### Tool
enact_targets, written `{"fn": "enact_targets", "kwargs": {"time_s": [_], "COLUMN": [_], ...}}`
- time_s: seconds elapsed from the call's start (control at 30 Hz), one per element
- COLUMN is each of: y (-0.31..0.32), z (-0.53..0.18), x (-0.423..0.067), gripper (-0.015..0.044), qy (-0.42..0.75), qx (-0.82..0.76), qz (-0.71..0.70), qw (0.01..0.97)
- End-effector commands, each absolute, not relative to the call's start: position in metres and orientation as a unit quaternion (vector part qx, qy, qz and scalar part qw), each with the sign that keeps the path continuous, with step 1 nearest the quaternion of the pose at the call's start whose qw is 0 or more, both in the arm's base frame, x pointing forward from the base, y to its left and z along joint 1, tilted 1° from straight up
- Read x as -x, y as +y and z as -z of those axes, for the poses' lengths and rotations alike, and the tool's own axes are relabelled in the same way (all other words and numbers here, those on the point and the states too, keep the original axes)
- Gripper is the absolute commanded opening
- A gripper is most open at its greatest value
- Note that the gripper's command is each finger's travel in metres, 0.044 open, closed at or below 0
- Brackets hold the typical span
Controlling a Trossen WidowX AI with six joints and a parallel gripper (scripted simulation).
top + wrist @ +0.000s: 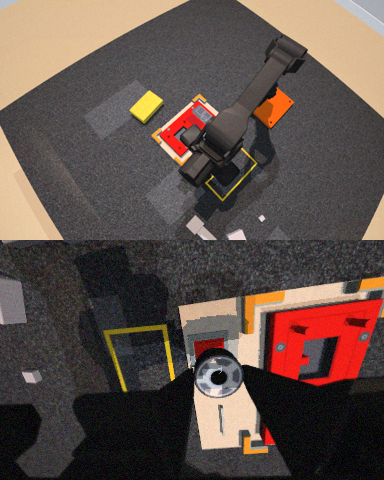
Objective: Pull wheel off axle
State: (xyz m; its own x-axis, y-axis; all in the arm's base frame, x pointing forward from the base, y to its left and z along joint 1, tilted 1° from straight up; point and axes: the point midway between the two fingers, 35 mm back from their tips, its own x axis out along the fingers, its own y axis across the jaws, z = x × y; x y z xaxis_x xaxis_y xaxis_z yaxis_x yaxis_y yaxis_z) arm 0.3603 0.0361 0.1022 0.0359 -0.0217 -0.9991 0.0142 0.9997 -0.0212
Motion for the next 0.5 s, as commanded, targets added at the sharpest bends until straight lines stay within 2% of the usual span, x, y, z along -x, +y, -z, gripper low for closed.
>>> {"fn": "enact_targets", "kwargs": {"time_s": [0.0, 0.47], "y": [0.0365, 0.0365], "z": [-0.1042, -0.1098], "x": [-0.3607, -0.3603], "gripper": [0.0000, 0.0000], "qy": [0.694, 0.694], "qx": [0.003, 0.003], "qz": [0.010, 0.009], "qw": [0.720, 0.720]}}
